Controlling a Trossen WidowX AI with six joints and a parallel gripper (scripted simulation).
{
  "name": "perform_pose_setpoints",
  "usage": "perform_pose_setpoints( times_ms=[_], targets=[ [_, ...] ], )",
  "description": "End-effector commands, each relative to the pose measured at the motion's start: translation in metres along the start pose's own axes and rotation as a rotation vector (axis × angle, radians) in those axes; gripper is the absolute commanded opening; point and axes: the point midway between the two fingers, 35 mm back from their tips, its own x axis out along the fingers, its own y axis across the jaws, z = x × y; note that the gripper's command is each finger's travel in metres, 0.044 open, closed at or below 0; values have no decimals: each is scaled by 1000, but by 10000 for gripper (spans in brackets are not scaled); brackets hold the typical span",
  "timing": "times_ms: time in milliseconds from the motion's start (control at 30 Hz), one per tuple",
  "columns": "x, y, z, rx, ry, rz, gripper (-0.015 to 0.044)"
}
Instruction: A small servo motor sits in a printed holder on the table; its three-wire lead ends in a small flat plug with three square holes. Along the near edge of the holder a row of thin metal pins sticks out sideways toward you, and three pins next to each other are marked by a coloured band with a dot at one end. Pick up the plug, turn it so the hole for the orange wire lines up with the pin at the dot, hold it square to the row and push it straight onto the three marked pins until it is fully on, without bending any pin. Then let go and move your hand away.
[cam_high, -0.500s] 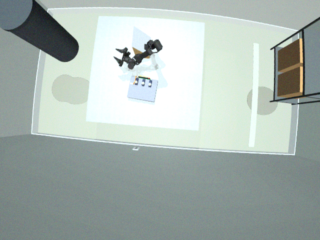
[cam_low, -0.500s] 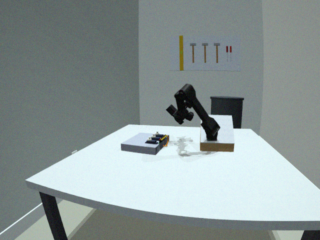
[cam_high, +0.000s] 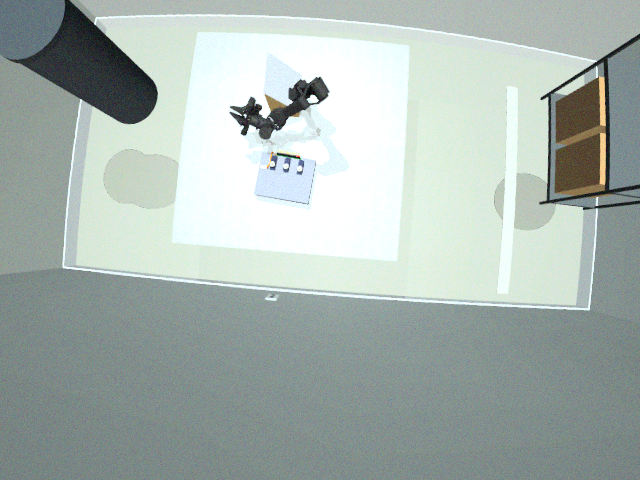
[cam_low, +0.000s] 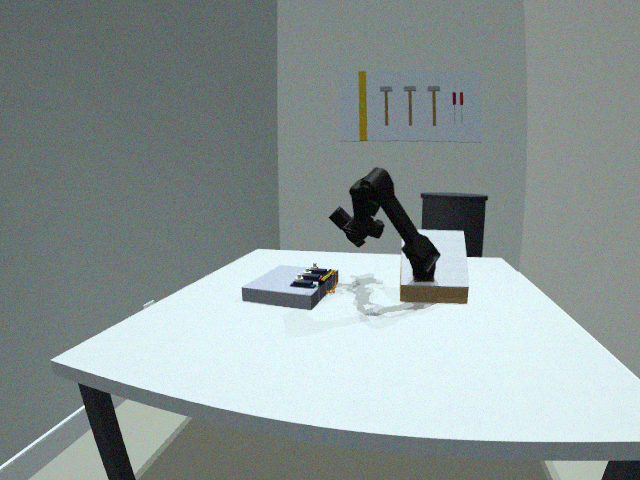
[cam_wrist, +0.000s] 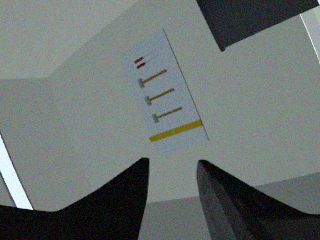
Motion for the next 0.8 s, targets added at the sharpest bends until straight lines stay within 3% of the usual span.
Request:
perform_pose_setpoints(
  times_ms=[0, 767],
  targets=[
    [-6, 1, -10, -53, 33, -26, 115],
    [-56, 13, -70, -390, 280, -122, 115]
  ],
)
